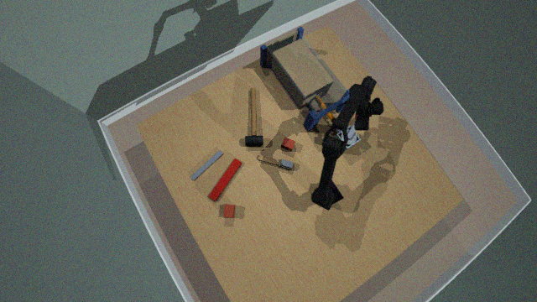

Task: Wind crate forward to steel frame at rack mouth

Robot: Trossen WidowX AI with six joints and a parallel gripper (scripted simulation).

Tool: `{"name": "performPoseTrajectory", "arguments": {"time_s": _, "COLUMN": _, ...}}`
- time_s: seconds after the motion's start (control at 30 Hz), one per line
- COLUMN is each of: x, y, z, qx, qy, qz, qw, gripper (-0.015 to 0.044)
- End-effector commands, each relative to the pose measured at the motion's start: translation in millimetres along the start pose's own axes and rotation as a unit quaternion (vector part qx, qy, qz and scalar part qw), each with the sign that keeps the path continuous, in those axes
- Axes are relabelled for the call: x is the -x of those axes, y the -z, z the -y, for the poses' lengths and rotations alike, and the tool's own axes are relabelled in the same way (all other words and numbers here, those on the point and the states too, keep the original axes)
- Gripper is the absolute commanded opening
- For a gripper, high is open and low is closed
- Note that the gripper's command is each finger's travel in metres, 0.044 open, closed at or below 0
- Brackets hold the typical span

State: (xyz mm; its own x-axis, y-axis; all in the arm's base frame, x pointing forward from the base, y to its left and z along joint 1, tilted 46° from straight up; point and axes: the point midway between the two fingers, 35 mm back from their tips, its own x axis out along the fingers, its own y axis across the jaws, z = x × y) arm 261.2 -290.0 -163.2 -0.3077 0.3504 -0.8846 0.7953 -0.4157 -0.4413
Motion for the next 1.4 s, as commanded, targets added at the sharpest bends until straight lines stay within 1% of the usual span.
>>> {"name": "performPoseTrajectory", "arguments": {"time_s": 0.0, "x": 7, "y": 29, "z": -7, "qx": 0.016, "qy": -0.004, "qz": -0.016, "qw": 1.000, "gripper": 0.0000}}
{"name": "performPoseTrajectory", "arguments": {"time_s": 1.37, "x": 27, "y": 70, "z": 0, "qx": 0.017, "qy": -0.003, "qz": -0.018, "qw": 1.000, "gripper": 0.0000}}
